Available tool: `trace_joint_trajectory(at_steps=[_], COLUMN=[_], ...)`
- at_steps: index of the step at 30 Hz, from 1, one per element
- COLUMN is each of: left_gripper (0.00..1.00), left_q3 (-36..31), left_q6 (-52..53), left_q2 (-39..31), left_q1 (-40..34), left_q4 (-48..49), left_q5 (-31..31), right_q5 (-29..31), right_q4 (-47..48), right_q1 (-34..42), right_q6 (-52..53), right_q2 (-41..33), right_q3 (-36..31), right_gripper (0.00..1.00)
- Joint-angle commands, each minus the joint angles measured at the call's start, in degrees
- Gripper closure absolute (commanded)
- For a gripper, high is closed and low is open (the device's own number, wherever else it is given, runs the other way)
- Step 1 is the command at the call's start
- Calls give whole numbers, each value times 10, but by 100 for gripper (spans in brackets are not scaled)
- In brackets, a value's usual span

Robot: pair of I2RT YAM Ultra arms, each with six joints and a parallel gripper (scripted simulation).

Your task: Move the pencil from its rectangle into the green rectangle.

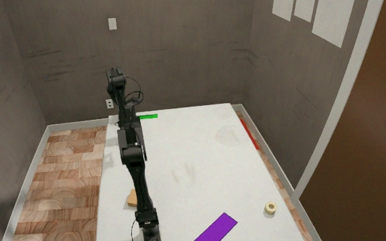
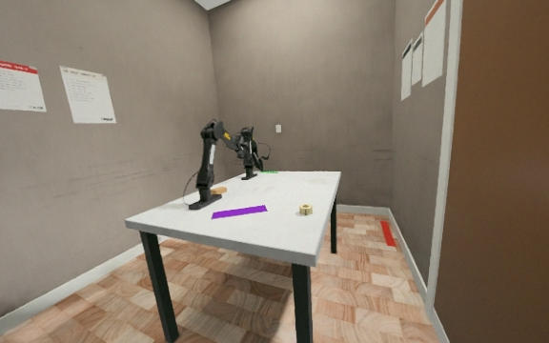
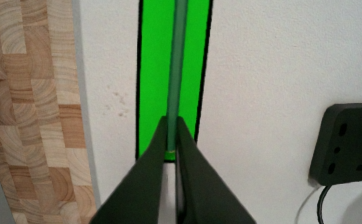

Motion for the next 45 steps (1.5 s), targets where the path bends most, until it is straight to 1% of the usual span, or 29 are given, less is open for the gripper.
trace_joint_trajectory(at_steps=[1, 18, 19, 20, 22, 23, 24, 29, 36, 39, 42, 45], left_gripper=[100, 100, 89, 84, 84, 73, 71, 71, 71, 71, 37, 3], left_q3=[-2, -9, -9, -9, -9, -9, -10, -5, 26, 28, 43, 74], left_q6=[4, 4, 4, 4, 4, 6, 8, 17, 34, 36, 45, 62], left_q2=[4, 9, 9, 9, 9, -1, -7, -30, -42, -42, -45, -52], left_q1=[4, 4, 4, 4, 4, 6, 8, 20, 36, 38, 46, 63], left_q4=[13, 21, 21, 21, 21, 16, 10, 1, -39, -43, -64, -108], left_q5=[7, 8, 8, 8, 8, 12, 6, 1, -2, -3, -4, -8], right_q5=[-4, -4, -4, -4, -4, -4, -4, -4, -4, -4, -4, -4], right_q4=[3, 3, 3, 3, 3, 3, 3, 3, 3, 3, 3, 3], right_q1=[2, 2, 2, 2, 2, 2, 2, 2, 2, 2, 2, 2], right_q6=[-3, -3, -3, -3, -3, -3, -3, -3, -3, -3, -3, -3], right_q2=[-16, -16, -16, -16, -16, -16, -16, -16, -16, -16, -16, -16], right_q3=[18, 18, 18, 18, 18, 18, 18, 18, 18, 18, 18, 18], right_gripper=[66, 66, 66, 66, 66, 66, 66, 66, 66, 66, 66, 66])
